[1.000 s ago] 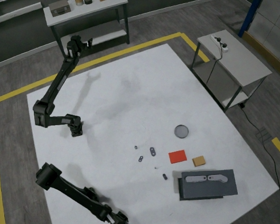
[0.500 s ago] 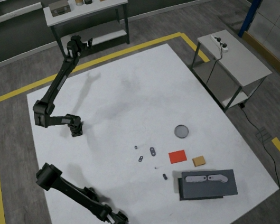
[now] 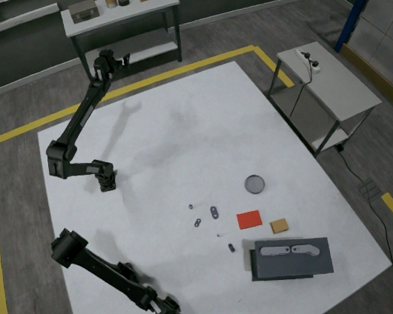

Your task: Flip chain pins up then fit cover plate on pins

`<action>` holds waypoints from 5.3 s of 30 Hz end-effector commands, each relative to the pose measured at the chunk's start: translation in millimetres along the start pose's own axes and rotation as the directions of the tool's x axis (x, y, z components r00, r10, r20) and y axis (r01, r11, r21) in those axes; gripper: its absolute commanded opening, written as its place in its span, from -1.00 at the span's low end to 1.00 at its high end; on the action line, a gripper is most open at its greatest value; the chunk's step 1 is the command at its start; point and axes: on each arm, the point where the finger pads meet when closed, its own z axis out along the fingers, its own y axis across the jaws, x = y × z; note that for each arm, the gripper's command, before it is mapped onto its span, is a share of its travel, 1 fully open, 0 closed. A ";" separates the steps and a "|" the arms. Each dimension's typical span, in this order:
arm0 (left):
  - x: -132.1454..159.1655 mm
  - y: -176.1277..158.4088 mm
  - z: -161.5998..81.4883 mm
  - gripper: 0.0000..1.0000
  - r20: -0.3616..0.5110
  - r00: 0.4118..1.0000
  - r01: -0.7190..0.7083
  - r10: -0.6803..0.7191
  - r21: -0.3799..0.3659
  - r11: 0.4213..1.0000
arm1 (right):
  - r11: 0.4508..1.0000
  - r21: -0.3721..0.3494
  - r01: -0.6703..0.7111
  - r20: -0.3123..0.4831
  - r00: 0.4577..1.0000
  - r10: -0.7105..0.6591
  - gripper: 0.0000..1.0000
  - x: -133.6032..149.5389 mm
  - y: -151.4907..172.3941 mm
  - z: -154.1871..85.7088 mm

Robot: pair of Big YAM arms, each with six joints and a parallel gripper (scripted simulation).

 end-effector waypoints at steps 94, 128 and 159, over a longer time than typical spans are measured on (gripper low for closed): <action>-41.9 -4.7 1.2 1.00 0.071 0.997 0.002 -0.003 0.008 1.000 | 1.000 -0.012 0.018 0.040 0.999 -0.017 -0.57 -69.9 10.5 -42.1; -41.9 -4.7 1.2 1.00 0.071 0.997 0.002 -0.003 0.008 1.000 | 0.961 -0.149 0.235 0.044 0.972 -0.231 -0.57 -307.2 187.9 -66.3; -41.9 -4.7 1.2 1.00 0.071 0.997 0.002 -0.003 0.008 1.000 | 0.874 -0.256 0.413 0.072 0.910 -0.408 -0.57 -398.7 421.8 -96.5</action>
